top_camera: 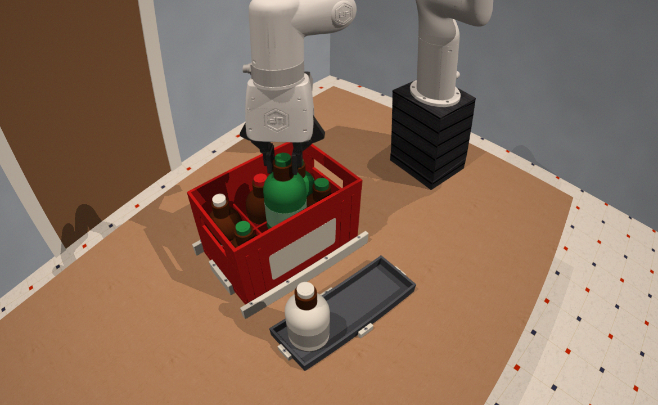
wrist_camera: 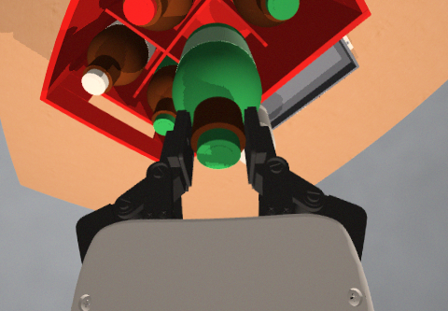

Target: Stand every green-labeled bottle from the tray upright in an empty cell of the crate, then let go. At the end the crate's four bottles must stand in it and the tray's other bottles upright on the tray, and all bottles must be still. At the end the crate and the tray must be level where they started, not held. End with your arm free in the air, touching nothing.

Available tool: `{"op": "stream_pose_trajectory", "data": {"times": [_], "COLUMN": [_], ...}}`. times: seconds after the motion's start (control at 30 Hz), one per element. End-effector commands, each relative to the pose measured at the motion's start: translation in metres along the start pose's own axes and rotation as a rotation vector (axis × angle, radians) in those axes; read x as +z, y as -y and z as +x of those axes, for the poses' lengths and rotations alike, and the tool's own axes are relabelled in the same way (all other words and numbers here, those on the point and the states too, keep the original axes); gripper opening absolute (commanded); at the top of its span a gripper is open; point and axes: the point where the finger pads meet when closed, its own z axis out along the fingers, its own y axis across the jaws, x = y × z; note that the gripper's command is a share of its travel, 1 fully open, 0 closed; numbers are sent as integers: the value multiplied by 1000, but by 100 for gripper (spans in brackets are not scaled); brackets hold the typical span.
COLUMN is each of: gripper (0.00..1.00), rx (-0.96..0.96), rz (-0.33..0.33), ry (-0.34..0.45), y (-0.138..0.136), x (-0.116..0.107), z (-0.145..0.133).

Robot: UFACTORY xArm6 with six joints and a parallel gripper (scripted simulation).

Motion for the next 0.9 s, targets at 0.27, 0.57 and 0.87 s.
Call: {"op": "stream_pose_trajectory", "data": {"times": [0.27, 0.57, 0.87], "gripper": [0, 0, 0], "rx": [0, 0, 0], "rz": [3, 3, 3], "ry": [4, 4, 4], "y": [1, 1, 1], "x": [-1, -1, 1], "z": [-1, -1, -1]}}
